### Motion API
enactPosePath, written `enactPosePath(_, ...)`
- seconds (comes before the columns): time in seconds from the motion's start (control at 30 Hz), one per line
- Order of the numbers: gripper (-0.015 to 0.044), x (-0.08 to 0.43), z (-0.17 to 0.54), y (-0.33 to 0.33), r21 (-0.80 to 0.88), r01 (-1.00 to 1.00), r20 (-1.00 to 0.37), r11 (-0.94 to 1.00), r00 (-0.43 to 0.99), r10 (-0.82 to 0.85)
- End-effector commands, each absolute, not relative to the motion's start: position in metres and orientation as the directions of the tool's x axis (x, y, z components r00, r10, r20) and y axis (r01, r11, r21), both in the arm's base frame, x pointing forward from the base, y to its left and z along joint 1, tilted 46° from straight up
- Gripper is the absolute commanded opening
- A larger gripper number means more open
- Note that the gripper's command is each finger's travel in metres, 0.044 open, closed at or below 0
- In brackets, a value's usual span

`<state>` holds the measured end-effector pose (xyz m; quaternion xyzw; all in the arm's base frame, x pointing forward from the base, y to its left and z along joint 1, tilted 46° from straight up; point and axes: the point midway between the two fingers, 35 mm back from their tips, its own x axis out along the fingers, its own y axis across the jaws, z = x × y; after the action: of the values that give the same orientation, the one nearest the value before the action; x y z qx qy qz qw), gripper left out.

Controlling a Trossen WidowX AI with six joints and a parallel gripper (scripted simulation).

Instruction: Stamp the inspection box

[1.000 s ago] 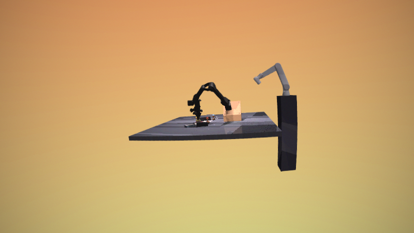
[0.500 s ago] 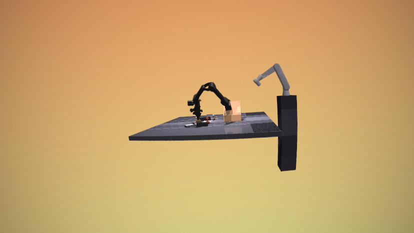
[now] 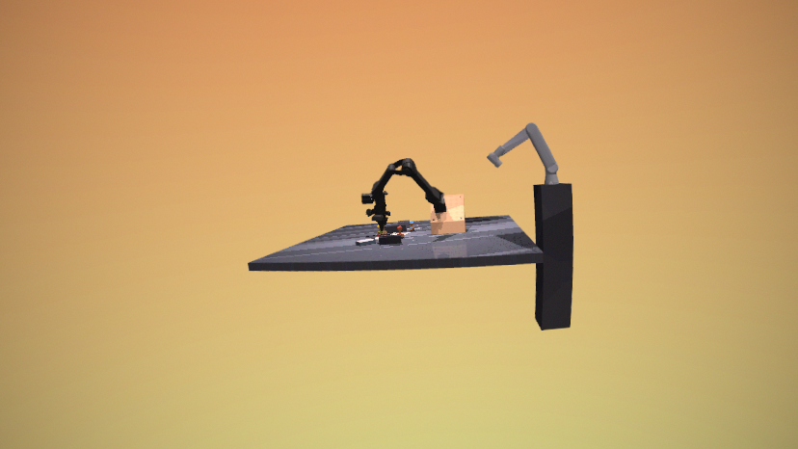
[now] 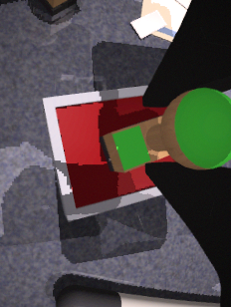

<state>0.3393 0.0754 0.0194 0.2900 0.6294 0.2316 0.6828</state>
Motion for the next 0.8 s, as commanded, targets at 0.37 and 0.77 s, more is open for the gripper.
enactPosePath(0.37, 0.0, 0.3392, 0.0194, 0.0768, 0.689, 0.045, -0.724, 0.723, 0.098, 0.683)
enactPosePath(0.77, 0.0, 0.3389, 0.0234, 0.0726, 0.689, 0.045, -0.724, 0.724, 0.098, 0.683)
